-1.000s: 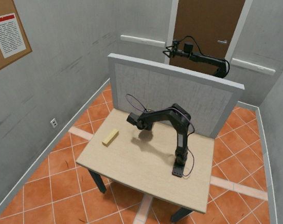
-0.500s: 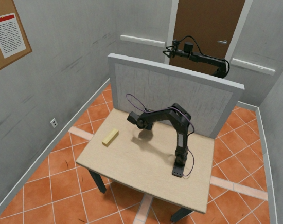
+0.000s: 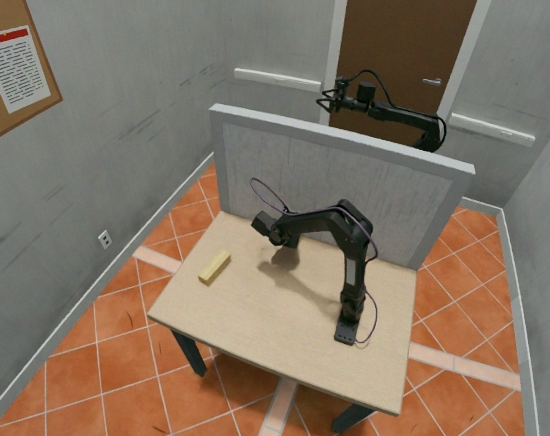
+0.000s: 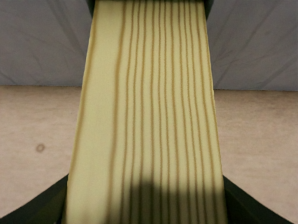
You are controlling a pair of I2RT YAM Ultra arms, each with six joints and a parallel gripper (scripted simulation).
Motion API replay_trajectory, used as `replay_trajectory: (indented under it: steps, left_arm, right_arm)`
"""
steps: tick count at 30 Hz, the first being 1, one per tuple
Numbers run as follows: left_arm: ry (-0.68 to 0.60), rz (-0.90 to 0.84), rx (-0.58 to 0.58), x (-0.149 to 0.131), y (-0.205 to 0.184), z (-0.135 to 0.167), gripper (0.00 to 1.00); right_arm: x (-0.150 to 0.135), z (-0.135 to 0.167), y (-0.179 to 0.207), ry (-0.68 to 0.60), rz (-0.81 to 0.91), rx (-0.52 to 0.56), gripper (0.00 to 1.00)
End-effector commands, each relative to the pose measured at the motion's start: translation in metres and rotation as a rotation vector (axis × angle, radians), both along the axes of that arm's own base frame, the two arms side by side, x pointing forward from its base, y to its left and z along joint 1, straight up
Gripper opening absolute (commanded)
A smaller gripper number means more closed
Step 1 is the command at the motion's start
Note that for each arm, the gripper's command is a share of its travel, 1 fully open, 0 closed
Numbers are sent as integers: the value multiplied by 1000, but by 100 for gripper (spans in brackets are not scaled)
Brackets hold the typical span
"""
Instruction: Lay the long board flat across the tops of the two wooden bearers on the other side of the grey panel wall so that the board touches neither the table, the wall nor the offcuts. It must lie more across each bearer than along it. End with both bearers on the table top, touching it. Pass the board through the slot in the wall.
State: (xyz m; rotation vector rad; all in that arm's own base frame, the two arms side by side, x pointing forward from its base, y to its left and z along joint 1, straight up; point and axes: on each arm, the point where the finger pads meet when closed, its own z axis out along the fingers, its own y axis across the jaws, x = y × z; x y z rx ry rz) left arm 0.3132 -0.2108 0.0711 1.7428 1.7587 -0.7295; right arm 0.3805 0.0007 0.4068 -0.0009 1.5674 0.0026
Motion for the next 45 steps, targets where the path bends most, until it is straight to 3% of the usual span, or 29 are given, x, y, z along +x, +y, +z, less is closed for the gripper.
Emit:
replay_trajectory:
  steps: [1,32,34,45]
  left_arm:
    - [-49,-7,-40,15,-19,19,0]
    - [-40,-14,-65,11,-67,24,0]
    - [-70,-16,-81,13,-71,37,0]
    - [-57,-14,-67,14,-60,40,0]
  right_arm:
    - [0,26,5,-63,17,3,100]
    - [0,26,5,-63,17,3,100]
    - [0,26,5,-63,17,3,100]
    - [0,26,5,-63,17,3,100]
